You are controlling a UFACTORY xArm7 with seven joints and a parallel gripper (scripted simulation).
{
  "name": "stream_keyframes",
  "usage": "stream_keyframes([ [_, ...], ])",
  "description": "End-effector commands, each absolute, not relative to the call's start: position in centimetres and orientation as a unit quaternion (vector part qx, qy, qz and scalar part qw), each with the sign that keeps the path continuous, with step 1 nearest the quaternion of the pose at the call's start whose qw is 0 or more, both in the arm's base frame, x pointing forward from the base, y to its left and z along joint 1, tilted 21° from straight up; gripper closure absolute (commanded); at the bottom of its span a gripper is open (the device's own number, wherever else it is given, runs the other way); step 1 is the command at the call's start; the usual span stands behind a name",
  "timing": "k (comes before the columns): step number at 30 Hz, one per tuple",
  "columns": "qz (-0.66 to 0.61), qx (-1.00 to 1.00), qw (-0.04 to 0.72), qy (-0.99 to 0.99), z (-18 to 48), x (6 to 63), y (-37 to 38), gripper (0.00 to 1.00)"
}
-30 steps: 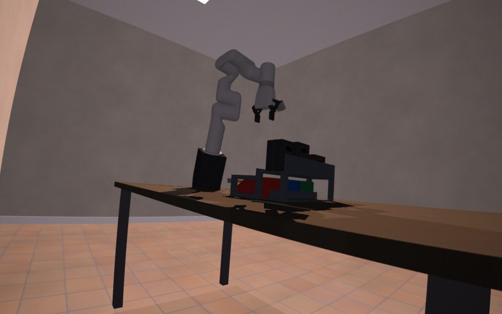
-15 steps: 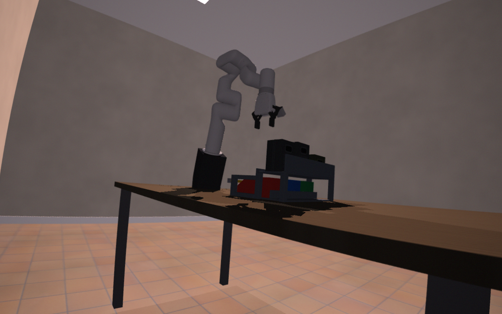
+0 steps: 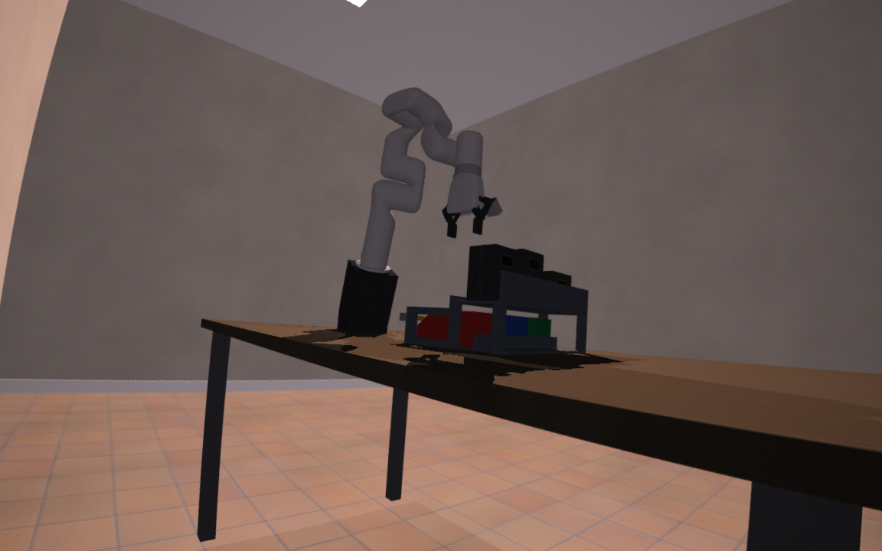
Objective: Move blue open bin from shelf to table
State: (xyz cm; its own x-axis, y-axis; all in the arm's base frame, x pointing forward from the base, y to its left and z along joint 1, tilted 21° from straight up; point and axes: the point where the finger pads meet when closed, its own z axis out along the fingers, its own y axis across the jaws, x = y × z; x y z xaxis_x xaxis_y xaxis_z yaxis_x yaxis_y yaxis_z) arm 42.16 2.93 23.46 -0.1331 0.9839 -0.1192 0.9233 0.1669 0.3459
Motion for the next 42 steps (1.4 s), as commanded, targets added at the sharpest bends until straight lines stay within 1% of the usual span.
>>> stream_keyframes([
  [1,0.093,0.639,0.159,0.747,19.4,43.6,2.6,0.00],
  [13,0.093,0.639,0.159,0.747,19.4,43.6,2.6,0.00],
  [18,0.093,0.639,0.159,0.747,15.8,44.9,2.4,0.00],
  [42,0.093,0.639,0.159,0.747,16.7,44.6,2.4,0.00],
])
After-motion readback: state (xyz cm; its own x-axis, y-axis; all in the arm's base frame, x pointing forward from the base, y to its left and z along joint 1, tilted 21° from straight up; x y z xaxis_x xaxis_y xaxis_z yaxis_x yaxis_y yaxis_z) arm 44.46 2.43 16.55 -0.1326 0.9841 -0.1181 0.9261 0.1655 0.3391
